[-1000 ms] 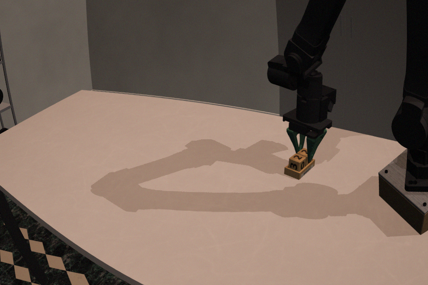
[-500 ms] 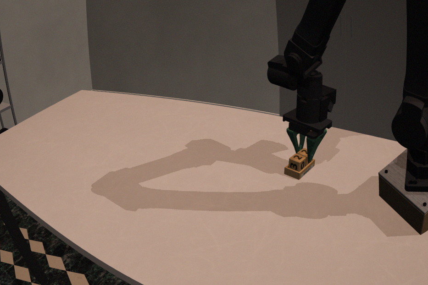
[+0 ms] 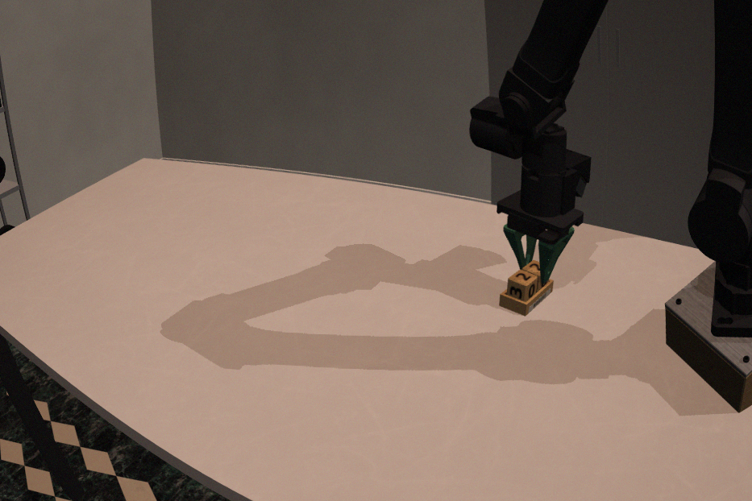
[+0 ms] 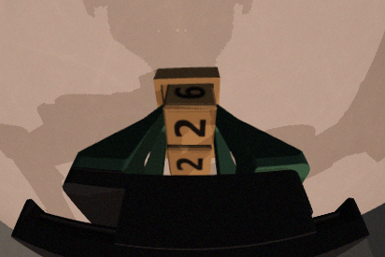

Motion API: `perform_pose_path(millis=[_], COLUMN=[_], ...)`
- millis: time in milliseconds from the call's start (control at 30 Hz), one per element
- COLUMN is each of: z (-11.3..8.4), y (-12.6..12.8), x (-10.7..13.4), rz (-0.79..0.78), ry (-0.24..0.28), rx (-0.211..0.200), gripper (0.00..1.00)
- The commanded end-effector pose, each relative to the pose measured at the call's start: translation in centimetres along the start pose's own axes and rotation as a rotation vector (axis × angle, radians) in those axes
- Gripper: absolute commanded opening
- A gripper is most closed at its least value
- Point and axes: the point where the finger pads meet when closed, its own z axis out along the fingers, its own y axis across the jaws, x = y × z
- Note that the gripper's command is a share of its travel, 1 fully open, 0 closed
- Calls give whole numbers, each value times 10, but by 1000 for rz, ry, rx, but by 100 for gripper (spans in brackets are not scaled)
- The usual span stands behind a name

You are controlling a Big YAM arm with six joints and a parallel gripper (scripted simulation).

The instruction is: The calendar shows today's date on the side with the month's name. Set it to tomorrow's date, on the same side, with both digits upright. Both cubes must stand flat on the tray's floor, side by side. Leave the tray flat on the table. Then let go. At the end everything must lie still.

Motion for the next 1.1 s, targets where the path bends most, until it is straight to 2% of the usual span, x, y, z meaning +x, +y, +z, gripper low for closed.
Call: perform_pose_path(millis=[0, 967, 1000, 1067], z=[9, 9, 9, 9], y=[-3, -3, -3, -3], x=[3, 3, 3, 3], rz=[0, 0, 0, 0], ry=[1, 1, 1, 1], rx=[20, 20, 20, 20], gripper=[26, 26, 29, 29])
